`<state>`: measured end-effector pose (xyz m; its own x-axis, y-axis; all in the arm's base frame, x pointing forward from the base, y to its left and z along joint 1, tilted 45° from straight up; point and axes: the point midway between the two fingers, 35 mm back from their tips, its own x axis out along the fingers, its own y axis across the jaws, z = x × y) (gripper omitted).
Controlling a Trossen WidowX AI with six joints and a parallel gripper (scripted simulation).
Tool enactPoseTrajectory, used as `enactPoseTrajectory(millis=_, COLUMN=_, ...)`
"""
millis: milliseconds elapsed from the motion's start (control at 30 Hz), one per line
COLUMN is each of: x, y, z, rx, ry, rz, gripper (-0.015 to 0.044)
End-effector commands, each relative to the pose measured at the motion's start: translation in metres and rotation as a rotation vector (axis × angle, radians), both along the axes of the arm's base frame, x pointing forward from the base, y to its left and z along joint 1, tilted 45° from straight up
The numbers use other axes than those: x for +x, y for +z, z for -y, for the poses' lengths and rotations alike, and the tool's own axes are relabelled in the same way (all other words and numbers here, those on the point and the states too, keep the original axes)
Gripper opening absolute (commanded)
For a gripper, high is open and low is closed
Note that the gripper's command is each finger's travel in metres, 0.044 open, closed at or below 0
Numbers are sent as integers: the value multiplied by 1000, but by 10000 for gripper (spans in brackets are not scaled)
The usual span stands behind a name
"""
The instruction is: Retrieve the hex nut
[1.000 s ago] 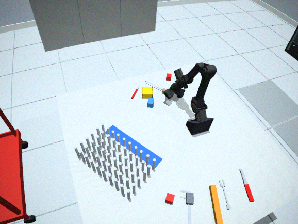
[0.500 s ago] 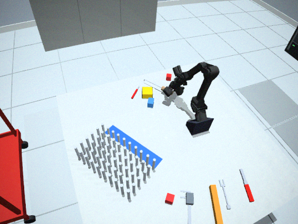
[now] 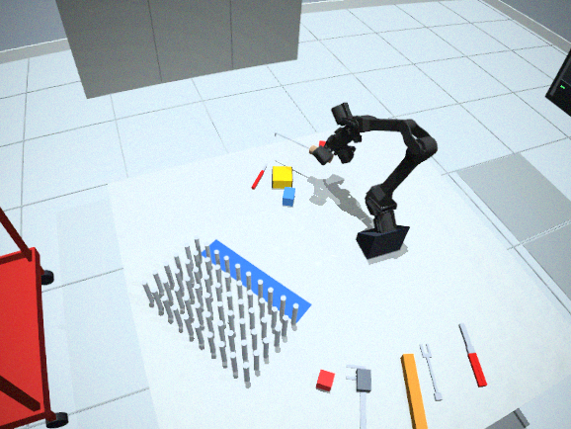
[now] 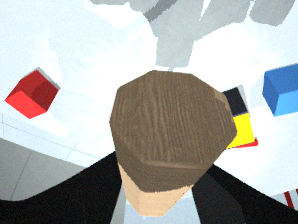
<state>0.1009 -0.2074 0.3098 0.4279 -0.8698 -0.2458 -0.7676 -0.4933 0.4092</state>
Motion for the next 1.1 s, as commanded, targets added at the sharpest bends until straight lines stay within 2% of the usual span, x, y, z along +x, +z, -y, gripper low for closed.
enactPoseTrajectory(millis=0, x=-10, y=20, z=-26, rx=-11, ry=-4, rz=12, gripper=0)
enactPoseTrajectory(millis=133, x=-18, y=29, z=-45, rx=-11, ry=-4, rz=13, gripper=0)
enactPoseTrajectory(millis=333, x=-17, y=28, z=-45, rx=-5, ry=4, rz=9, gripper=0)
enactPoseTrajectory(millis=1067, x=56, y=-16, z=-52, rx=136, ry=278, rz=-196, gripper=0)
